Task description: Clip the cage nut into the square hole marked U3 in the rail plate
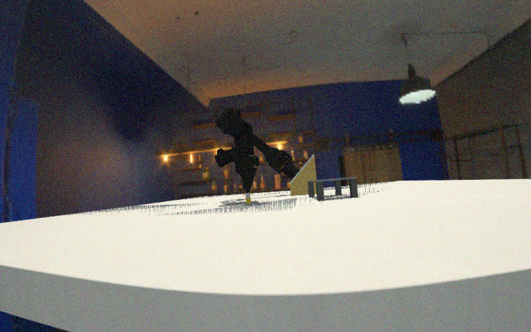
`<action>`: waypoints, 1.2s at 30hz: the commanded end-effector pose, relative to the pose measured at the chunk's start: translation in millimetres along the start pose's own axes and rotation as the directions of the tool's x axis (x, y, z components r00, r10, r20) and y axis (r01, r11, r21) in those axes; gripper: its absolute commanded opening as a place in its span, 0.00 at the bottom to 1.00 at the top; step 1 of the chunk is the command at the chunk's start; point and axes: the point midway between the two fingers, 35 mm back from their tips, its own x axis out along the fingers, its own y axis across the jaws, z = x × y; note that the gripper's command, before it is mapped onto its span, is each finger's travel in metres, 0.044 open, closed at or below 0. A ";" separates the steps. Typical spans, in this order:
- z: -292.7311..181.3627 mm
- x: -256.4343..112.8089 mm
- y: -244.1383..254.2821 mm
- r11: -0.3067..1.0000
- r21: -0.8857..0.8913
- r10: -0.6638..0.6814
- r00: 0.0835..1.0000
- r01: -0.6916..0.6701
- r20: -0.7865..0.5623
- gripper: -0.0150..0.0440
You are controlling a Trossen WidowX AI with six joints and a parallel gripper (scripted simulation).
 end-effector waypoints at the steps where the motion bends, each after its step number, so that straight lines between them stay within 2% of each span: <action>1: 0.5 1.2 -0.3 1.000 -0.004 -0.002 1.000 0.002 0.005 0.46; 30: 1.7 1.2 -0.1 1.000 -0.004 -0.002 1.000 0.002 0.005 0.46; 33: 0.7 1.2 -0.2 1.000 -0.001 -0.001 1.000 0.001 0.000 0.32; 36: 0.7 1.2 -0.2 1.000 -0.001 -0.001 1.000 0.001 0.000 0.30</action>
